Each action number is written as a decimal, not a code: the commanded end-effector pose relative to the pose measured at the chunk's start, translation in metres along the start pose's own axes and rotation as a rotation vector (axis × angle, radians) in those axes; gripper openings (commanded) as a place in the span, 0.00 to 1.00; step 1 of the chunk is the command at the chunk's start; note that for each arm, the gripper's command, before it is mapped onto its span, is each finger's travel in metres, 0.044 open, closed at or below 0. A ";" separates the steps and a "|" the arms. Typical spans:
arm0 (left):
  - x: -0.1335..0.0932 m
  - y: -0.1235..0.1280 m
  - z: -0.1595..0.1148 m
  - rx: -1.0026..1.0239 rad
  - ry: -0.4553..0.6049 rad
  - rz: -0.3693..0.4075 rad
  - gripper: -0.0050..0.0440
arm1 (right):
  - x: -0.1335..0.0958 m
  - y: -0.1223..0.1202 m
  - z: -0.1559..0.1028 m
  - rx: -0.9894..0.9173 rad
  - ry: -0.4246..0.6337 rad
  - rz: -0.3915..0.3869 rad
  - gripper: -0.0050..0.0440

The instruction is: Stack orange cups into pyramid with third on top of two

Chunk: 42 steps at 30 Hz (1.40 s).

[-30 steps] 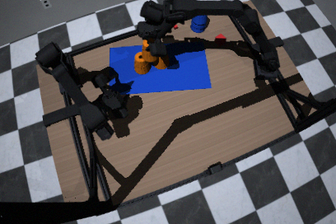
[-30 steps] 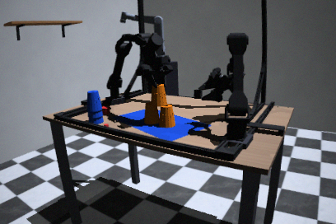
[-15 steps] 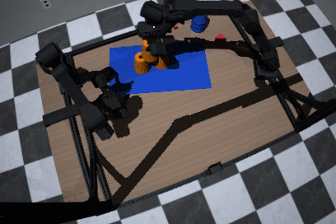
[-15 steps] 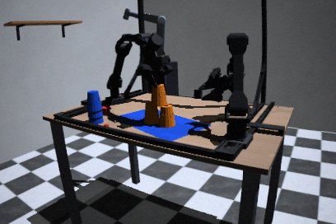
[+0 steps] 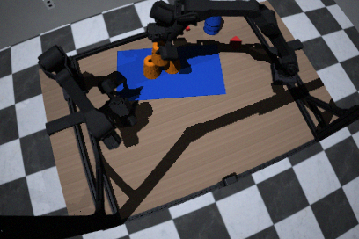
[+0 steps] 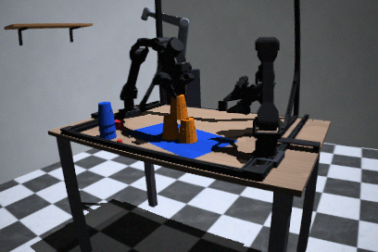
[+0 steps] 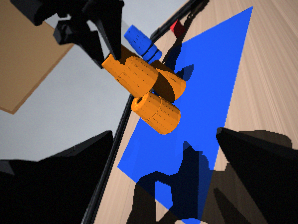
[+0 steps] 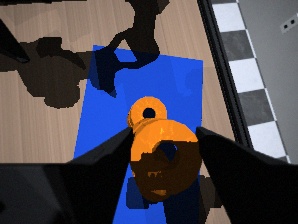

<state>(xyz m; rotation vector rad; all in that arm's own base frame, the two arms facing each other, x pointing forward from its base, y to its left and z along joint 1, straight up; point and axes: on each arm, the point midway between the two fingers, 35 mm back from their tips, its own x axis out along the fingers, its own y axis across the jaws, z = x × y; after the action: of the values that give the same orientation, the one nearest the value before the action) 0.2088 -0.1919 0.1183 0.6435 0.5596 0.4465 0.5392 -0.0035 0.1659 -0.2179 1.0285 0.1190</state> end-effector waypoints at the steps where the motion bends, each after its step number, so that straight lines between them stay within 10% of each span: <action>1: 0.000 0.000 0.000 -0.001 -0.002 0.001 1.00 | 0.000 0.000 -0.001 0.000 0.004 0.001 0.36; 42: 0.000 0.000 0.000 -0.001 -0.002 0.001 1.00 | 0.000 0.000 -0.001 0.000 0.004 0.001 0.86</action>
<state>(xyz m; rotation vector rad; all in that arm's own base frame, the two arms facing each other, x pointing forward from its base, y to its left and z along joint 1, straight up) 0.2087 -0.1917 0.1182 0.6442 0.5597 0.4468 0.5392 -0.0037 0.1660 -0.2177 1.0286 0.1188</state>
